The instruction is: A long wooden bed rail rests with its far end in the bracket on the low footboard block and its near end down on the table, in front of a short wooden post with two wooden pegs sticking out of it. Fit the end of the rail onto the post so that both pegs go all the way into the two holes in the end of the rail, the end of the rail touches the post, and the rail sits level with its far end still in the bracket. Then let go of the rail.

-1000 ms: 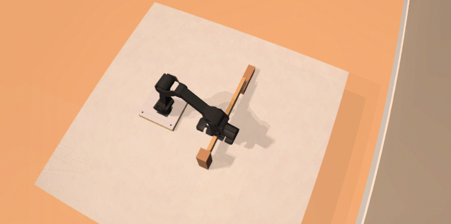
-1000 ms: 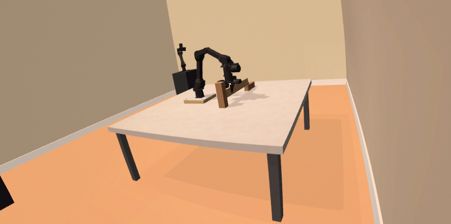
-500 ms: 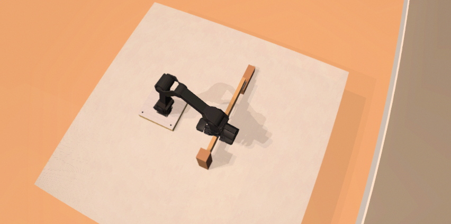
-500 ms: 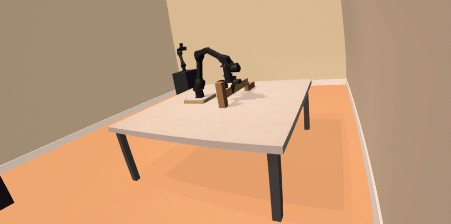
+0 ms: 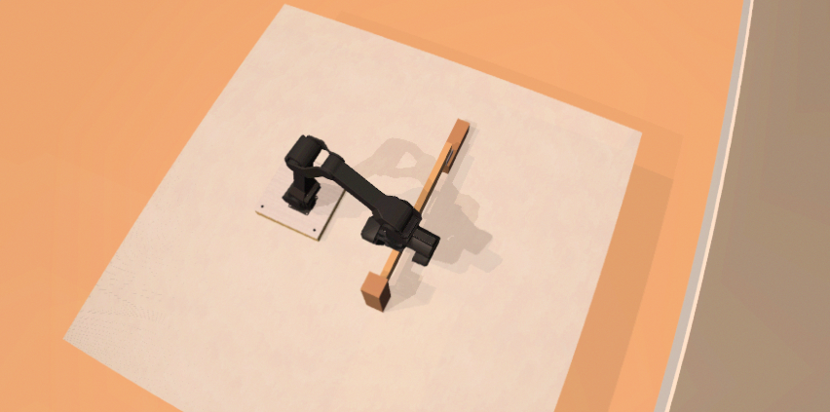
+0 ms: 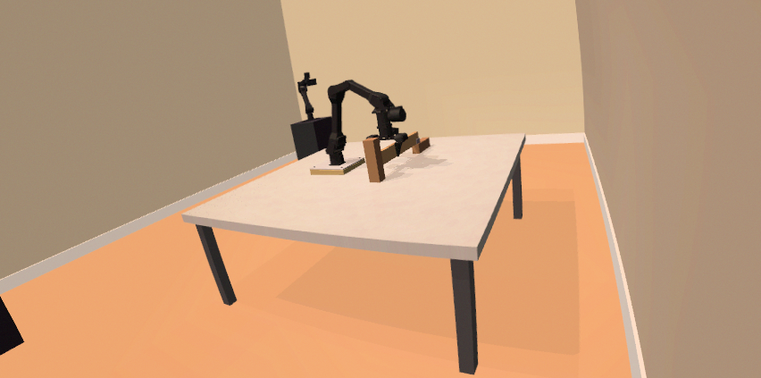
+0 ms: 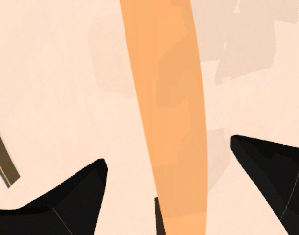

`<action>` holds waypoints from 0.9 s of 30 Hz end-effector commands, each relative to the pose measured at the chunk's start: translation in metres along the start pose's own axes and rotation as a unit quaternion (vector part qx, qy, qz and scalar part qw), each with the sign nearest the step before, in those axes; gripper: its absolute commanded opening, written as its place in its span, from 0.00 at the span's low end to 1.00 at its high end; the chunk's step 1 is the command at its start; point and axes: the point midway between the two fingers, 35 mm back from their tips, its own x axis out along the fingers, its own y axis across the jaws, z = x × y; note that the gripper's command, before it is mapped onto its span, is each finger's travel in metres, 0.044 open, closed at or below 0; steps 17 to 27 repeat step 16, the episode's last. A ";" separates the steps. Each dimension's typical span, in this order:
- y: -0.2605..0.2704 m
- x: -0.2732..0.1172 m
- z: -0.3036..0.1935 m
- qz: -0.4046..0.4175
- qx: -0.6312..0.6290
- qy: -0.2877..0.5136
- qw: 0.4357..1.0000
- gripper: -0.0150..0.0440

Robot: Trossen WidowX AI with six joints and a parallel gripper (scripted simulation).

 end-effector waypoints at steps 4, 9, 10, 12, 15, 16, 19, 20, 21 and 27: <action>0.000 -0.029 0.030 -0.002 0.000 0.001 1.000 1.00; 0.000 -0.029 0.030 -0.002 0.000 0.001 1.000 1.00; 0.000 -0.029 0.030 -0.002 0.000 0.001 1.000 1.00; 0.000 -0.029 0.030 -0.002 0.000 0.001 1.000 1.00; 0.000 -0.029 0.030 -0.002 0.000 0.001 1.000 1.00; 0.000 -0.029 0.030 -0.002 0.000 0.001 1.000 1.00; 0.000 -0.029 0.030 -0.002 0.000 0.001 1.000 1.00; 0.000 -0.029 0.030 -0.002 0.000 0.001 1.000 1.00; 0.000 -0.029 0.030 -0.002 0.000 0.001 1.000 1.00; 0.000 -0.029 0.030 -0.002 0.000 0.001 1.000 1.00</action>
